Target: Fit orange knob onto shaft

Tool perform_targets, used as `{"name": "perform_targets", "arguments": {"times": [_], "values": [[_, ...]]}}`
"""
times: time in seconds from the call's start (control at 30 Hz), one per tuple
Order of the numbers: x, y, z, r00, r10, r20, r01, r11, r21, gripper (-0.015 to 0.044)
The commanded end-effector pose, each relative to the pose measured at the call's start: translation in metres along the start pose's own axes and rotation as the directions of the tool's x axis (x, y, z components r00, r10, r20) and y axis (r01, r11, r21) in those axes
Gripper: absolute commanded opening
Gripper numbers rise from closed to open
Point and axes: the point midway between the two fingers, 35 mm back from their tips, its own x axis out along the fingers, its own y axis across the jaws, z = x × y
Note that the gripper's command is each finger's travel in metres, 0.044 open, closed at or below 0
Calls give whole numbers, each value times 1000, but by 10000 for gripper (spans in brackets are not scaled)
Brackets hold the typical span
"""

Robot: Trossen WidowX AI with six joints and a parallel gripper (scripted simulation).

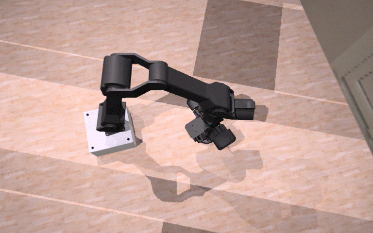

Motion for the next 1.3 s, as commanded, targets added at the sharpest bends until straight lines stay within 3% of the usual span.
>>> {"name": "perform_targets", "arguments": {"times": [0.0, 1.27], "values": [[-5, -1, 2, 1000, 0, 2, 0, 1000, 4, 0], [-1, 0, 0, 1000, 0, 1, 0, 998, 56, 0]]}}
